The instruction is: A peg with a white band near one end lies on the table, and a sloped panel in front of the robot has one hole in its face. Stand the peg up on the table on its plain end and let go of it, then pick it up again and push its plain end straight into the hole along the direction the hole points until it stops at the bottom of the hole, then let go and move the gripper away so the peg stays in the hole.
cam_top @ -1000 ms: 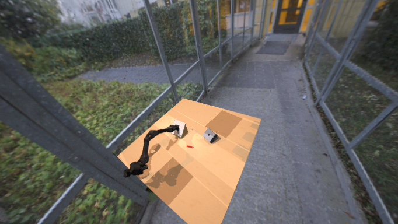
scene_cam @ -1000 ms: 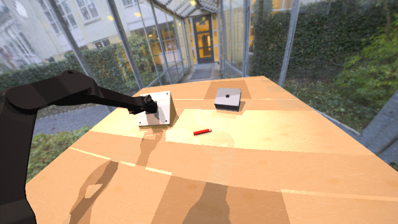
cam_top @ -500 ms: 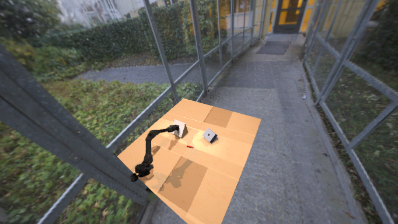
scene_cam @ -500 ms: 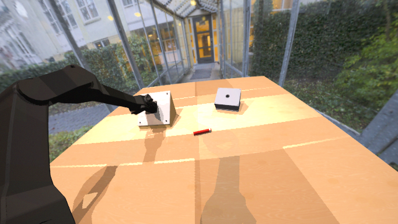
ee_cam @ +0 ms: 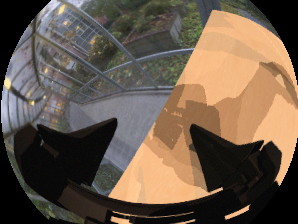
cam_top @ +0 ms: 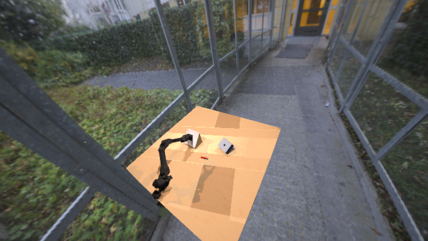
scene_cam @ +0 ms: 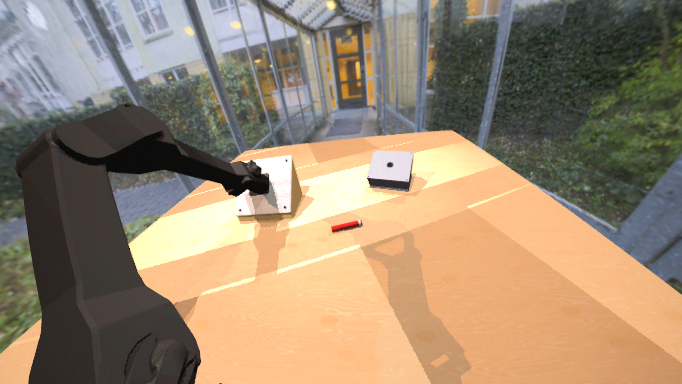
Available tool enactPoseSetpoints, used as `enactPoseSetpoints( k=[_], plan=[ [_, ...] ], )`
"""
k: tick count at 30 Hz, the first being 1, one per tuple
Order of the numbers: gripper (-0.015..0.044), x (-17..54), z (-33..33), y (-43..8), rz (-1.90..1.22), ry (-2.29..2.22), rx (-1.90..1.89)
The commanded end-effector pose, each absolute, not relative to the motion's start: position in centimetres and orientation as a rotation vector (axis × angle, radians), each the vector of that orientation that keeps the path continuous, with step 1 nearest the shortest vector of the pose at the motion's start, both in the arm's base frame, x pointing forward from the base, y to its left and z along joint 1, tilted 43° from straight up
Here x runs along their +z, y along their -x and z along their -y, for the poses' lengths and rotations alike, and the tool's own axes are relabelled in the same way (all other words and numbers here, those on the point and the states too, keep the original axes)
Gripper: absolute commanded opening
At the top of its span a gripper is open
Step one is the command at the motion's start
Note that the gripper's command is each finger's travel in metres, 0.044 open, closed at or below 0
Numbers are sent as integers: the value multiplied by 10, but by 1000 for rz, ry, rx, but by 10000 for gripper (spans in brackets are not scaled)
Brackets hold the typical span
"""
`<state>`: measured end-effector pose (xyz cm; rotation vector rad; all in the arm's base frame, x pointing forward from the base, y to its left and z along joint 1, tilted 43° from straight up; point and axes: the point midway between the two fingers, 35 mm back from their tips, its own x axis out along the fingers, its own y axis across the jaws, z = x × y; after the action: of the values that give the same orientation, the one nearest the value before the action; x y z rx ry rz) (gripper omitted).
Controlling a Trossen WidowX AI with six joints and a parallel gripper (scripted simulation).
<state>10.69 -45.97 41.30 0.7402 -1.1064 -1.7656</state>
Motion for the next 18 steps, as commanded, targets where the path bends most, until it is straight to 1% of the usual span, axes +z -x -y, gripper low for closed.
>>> enactPoseSetpoints(
  k=[1, 18],
  plan=[
    [440, 394, 456, -128, 952, -734, -1788],
    [440, 326, 418, -215, 342, -639, -1763]
  ],
)
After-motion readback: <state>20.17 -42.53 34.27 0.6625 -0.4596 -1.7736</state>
